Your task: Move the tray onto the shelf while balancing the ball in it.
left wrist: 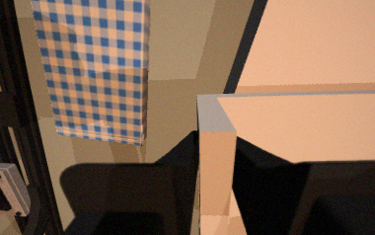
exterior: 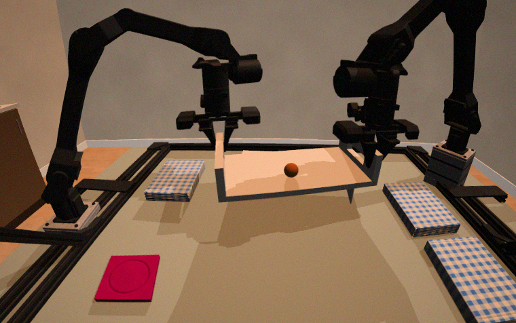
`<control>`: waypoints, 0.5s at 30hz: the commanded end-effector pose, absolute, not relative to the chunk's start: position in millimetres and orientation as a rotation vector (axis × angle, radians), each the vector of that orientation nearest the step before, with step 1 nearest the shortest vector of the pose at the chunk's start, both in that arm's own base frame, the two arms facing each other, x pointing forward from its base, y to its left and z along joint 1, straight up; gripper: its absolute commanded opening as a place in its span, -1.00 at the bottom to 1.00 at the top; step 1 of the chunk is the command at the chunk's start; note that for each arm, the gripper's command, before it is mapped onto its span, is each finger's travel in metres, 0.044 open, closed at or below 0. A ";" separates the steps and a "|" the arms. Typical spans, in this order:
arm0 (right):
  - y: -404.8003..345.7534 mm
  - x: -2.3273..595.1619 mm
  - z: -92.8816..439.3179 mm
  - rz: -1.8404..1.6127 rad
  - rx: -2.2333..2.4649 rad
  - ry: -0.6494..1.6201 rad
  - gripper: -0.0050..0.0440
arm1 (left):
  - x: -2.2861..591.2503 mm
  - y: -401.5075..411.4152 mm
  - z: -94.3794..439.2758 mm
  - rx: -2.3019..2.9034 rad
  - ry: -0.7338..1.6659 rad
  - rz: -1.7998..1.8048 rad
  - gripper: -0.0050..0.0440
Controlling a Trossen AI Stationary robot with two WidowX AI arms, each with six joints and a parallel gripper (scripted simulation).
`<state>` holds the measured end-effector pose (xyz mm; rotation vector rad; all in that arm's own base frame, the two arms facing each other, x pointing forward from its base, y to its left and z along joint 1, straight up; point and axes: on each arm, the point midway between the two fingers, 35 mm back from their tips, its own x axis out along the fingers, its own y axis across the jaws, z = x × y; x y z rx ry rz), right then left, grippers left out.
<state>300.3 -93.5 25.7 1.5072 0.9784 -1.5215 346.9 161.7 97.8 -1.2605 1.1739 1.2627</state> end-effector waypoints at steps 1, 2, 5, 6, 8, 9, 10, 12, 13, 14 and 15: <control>-94.4 298.6 27.6 -1.521 1.507 0.971 -0.71 | 348.1 163.2 101.3 -1.253 1.169 1.266 -0.71; -94.4 298.7 28.0 -1.523 1.506 0.973 -0.71 | 347.9 163.2 100.9 -1.254 1.166 1.264 -0.71; -94.8 298.5 28.5 -1.518 1.512 0.977 -0.71 | 347.9 163.6 100.5 -1.260 1.172 1.261 -0.71; -95.6 298.0 29.1 -1.508 1.526 0.984 -0.71 | 348.0 164.6 99.8 -1.270 1.184 1.255 -0.71; -97.6 296.7 30.2 -1.495 1.543 0.993 -0.71 | 348.2 166.9 98.7 -1.284 1.198 1.247 -0.71; -97.7 296.7 30.1 -1.500 1.537 0.992 -0.71 | 348.2 167.0 98.8 -1.280 1.192 1.248 -0.71; -98.1 296.4 30.0 -1.509 1.527 0.989 -0.71 | 348.2 167.5 99.0 -1.273 1.182 1.251 -0.71; -98.6 296.1 29.4 -1.526 1.506 0.981 -0.71 | 348.2 168.1 99.5 -1.260 1.162 1.258 -0.71; -98.1 296.1 28.1 -1.533 1.494 0.972 -0.71 | 348.5 167.6 100.8 -1.248 1.154 1.266 -0.71; -98.2 295.8 27.6 -1.531 1.495 0.969 -0.71 | 348.7 167.9 101.3 -1.247 1.157 1.268 -0.71; -98.6 295.3 27.5 -1.524 1.502 0.969 -0.71 | 348.9 168.5 101.5 -1.250 1.164 1.268 -0.71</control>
